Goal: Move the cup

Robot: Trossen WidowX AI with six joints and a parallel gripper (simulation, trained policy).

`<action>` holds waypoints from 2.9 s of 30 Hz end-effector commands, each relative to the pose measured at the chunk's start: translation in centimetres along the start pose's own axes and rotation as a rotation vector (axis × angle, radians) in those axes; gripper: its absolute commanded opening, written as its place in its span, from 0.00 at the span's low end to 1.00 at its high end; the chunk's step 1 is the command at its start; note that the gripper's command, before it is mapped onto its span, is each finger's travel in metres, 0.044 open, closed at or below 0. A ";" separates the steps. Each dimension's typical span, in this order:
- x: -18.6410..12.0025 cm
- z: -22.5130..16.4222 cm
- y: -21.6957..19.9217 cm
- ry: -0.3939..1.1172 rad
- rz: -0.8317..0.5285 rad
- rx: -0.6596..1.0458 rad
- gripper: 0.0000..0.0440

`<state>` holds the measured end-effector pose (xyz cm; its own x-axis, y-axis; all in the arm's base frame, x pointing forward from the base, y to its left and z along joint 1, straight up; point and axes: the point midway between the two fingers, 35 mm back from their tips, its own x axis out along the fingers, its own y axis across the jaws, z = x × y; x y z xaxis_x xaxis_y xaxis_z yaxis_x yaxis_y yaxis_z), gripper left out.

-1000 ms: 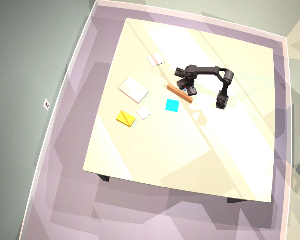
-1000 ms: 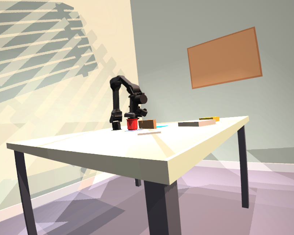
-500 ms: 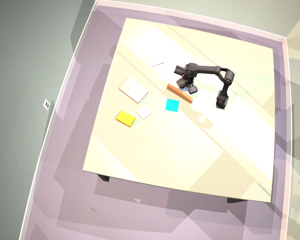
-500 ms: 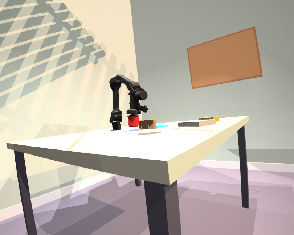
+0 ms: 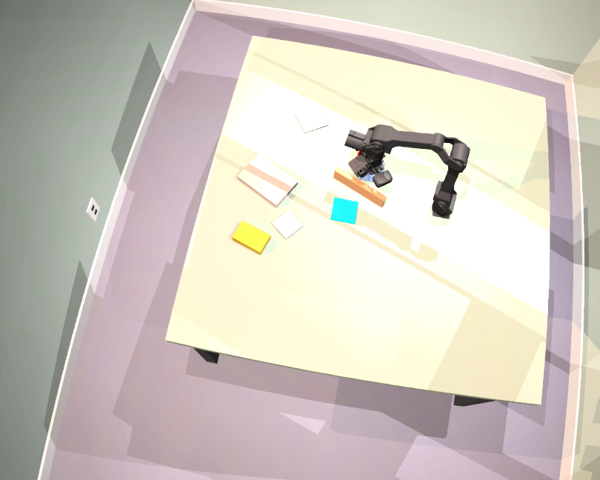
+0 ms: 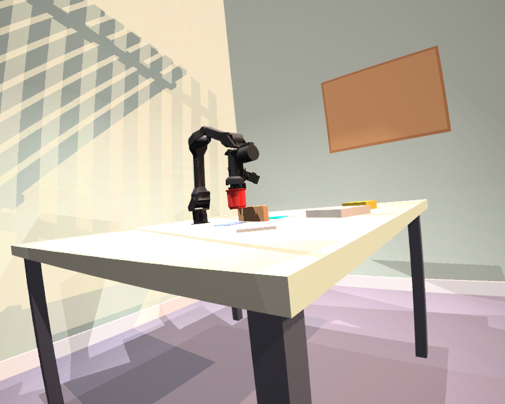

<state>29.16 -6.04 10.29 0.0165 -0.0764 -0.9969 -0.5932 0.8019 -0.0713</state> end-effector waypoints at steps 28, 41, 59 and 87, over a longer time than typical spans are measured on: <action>-3.1 9.8 4.3 -0.152 -0.072 -0.133 0.00; -2.0 13.5 7.9 -0.185 -0.074 -0.171 0.00; 2.3 14.1 10.9 -0.147 -0.070 -0.147 0.02; 0.5 13.4 11.0 -0.250 -0.047 -0.098 0.31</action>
<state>34.04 10.77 8.18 0.2385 0.0304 -0.9707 -0.6581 0.7401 -0.1386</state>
